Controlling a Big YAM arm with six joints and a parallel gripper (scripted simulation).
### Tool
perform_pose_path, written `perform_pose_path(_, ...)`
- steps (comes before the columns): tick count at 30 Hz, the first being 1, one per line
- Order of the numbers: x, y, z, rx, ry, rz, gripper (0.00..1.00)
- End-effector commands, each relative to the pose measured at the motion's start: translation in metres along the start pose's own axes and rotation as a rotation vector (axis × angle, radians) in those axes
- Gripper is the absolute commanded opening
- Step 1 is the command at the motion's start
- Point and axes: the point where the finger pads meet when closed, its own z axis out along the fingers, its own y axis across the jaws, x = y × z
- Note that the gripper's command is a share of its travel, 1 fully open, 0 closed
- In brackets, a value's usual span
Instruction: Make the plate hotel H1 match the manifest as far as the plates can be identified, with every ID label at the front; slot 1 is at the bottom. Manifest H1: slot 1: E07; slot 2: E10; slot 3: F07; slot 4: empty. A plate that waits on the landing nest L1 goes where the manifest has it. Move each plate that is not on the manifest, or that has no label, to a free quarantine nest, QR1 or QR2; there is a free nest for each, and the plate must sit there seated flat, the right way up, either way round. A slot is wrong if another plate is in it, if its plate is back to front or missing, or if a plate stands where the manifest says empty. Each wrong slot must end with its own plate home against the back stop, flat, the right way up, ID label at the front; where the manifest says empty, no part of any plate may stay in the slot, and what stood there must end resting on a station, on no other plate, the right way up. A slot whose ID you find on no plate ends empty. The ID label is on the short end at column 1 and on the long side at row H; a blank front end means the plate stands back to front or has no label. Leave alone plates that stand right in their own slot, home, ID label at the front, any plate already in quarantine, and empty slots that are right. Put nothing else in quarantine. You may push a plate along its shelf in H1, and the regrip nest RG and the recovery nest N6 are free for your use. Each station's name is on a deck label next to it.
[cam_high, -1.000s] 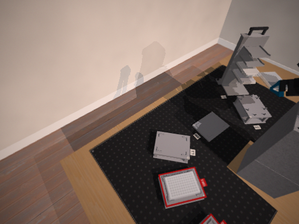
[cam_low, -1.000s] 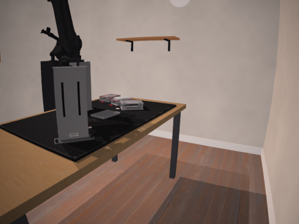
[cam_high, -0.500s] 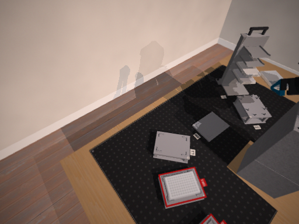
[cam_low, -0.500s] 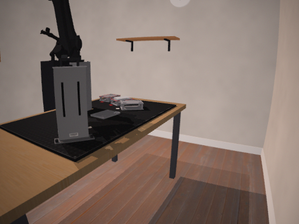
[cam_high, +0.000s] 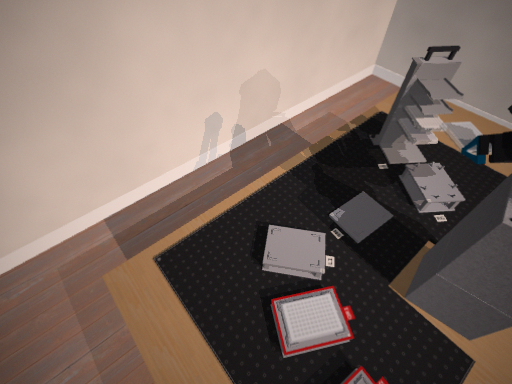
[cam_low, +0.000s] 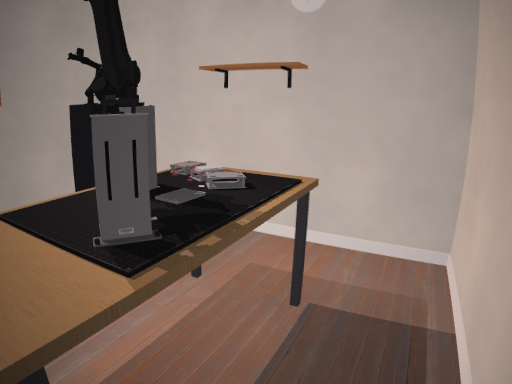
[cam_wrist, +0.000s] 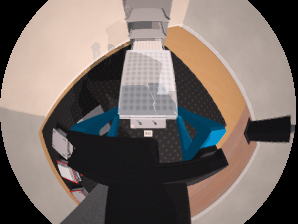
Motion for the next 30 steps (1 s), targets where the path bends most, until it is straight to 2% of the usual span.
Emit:
perform_pose_path(1, -0.014, 0.000, 0.004, 0.001, -0.025, -0.006, 0.86)
perform_pose_path(30, -0.033, 0.000, 0.022, 0.001, -0.028, -0.005, 0.86)
